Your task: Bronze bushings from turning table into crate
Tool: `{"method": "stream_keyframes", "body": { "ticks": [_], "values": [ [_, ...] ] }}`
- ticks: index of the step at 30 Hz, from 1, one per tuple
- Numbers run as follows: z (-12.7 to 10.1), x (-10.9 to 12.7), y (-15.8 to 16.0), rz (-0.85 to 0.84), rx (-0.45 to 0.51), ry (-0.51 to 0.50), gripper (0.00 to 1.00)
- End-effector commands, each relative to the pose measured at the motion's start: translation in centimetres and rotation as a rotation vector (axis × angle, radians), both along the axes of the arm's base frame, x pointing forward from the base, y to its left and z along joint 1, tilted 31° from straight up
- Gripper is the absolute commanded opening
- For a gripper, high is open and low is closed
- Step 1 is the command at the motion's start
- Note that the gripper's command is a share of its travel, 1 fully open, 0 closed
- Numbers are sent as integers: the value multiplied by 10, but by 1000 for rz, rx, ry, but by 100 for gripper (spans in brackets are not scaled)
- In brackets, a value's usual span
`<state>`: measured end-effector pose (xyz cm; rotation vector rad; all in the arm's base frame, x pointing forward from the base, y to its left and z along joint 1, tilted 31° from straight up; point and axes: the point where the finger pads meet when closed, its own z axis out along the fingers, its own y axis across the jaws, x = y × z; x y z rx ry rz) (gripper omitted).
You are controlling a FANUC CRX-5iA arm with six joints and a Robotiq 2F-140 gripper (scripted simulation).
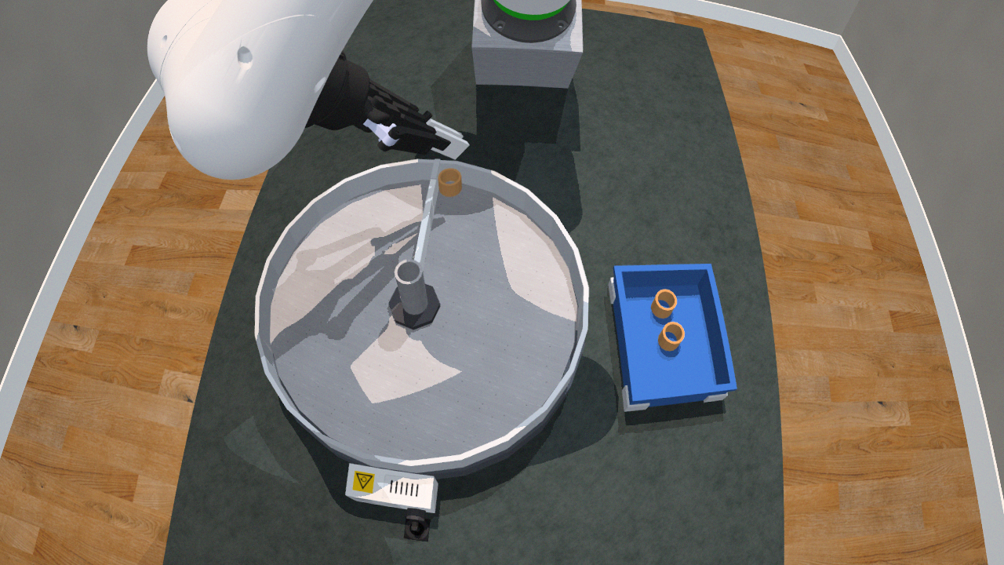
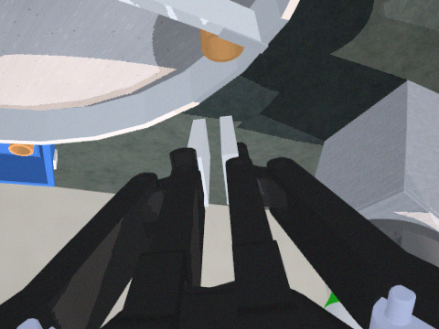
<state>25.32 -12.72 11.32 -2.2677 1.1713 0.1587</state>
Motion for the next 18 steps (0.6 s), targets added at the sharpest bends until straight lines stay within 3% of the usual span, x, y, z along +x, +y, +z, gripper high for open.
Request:
{"method": "stream_keyframes", "body": {
  "ticks": [1,18],
  "values": [
    [0,0,0,0,0,0,6],
    [-12,7,-1,0,0,0,6]
  ]
}}
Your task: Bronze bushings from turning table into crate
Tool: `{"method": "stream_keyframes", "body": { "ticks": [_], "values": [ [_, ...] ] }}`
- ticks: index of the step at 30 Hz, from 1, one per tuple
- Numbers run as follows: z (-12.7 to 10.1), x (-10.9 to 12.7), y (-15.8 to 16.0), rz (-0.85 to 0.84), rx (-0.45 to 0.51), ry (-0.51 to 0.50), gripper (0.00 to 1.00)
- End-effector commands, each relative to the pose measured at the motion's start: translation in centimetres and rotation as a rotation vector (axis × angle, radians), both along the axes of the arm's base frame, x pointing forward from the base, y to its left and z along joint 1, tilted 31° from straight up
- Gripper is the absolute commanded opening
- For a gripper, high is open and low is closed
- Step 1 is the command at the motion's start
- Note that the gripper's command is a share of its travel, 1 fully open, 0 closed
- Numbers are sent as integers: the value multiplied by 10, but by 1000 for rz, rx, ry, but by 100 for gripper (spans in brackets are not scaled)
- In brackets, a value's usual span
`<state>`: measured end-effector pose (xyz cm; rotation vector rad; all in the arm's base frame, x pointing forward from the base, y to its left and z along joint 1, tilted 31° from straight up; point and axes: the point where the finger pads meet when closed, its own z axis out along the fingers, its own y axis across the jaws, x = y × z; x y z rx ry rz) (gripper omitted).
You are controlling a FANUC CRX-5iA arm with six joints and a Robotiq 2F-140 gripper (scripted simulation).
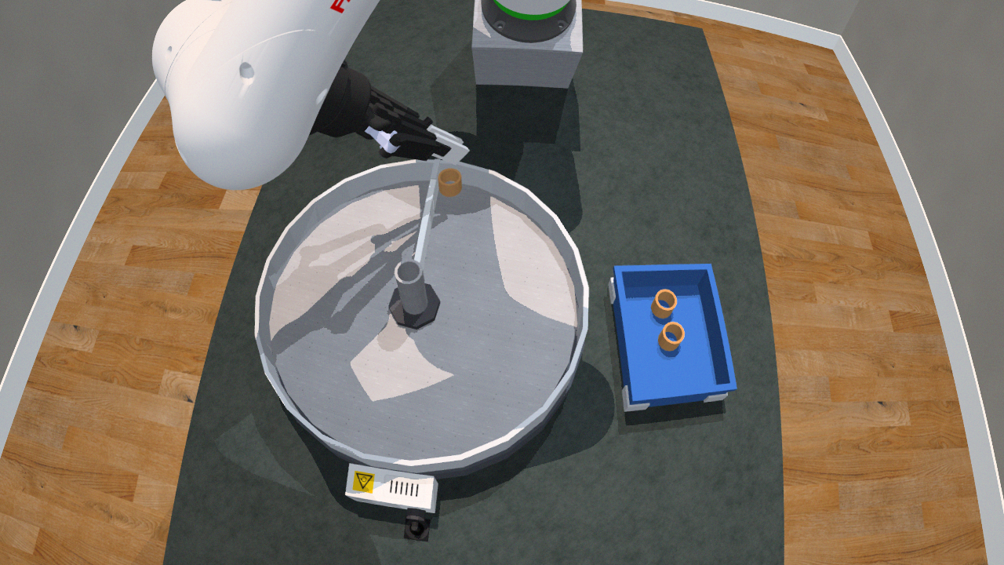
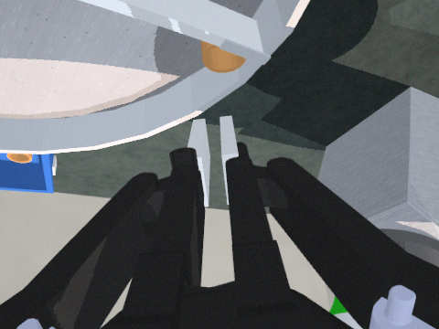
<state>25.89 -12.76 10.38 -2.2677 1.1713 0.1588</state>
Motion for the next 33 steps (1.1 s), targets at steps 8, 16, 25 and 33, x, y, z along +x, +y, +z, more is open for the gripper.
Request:
{"method": "stream_keyframes", "body": {
  "ticks": [8,16,25,33],
  "values": [
    [-11,7,-1,0,0,0,6],
    [-24,14,-1,0,0,0,6],
    [-33,20,-2,0,0,0,6],
    [-39,24,-2,0,0,0,6]
  ]
}}
